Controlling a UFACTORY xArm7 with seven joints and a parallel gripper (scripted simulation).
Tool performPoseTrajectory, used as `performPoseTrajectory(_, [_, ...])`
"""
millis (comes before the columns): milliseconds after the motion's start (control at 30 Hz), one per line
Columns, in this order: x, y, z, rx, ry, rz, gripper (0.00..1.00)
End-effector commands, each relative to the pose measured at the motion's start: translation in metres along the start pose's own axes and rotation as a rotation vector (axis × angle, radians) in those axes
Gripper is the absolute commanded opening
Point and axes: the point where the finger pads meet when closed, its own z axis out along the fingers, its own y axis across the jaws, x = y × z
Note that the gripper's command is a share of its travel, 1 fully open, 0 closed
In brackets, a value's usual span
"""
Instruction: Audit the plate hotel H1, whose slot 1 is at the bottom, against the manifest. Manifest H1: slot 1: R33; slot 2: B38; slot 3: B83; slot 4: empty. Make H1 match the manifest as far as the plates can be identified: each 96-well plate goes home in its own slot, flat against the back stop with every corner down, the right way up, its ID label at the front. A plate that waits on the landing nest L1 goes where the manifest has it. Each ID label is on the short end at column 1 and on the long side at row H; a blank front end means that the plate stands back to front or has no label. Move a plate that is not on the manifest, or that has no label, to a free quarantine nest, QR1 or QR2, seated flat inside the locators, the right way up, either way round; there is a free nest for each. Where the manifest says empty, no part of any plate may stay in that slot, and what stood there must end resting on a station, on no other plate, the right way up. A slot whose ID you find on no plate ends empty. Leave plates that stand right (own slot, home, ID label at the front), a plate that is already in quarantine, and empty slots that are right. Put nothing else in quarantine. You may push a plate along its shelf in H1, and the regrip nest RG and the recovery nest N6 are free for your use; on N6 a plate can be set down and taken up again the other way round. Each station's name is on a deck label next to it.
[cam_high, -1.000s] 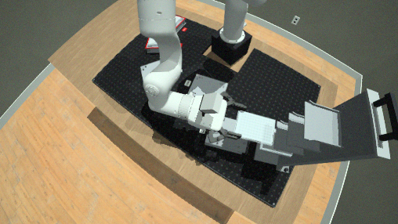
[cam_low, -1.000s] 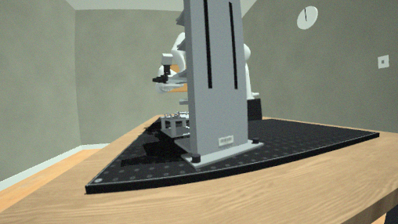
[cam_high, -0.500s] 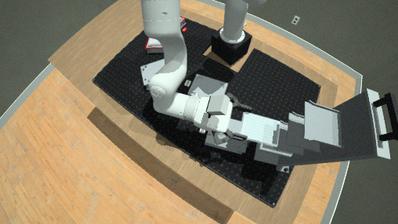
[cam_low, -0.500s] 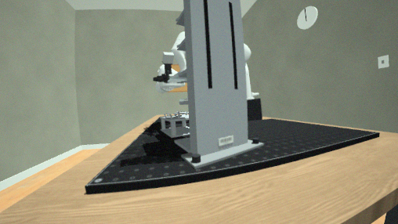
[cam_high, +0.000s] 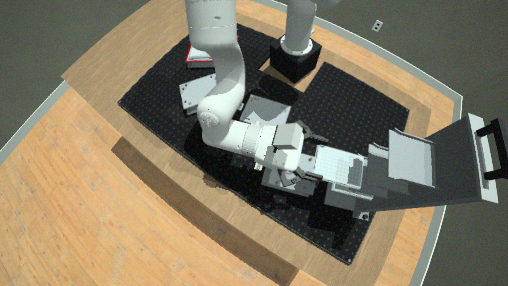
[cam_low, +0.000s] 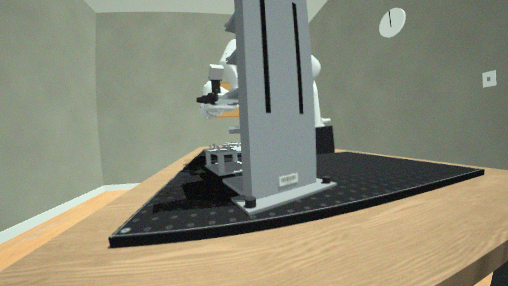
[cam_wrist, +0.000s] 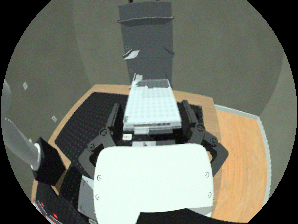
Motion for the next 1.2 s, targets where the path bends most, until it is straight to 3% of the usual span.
performPoseTrajectory(0, [0.001, 0.001, 0.005, 0.0, 0.0, -0.004, 0.0])
performPoseTrajectory(733, [0.001, 0.001, 0.032, 0.0, 0.0, -0.004, 0.0])
performPoseTrajectory(1167, [0.001, 0.001, 0.039, 0.0, 0.0, -0.004, 0.0])
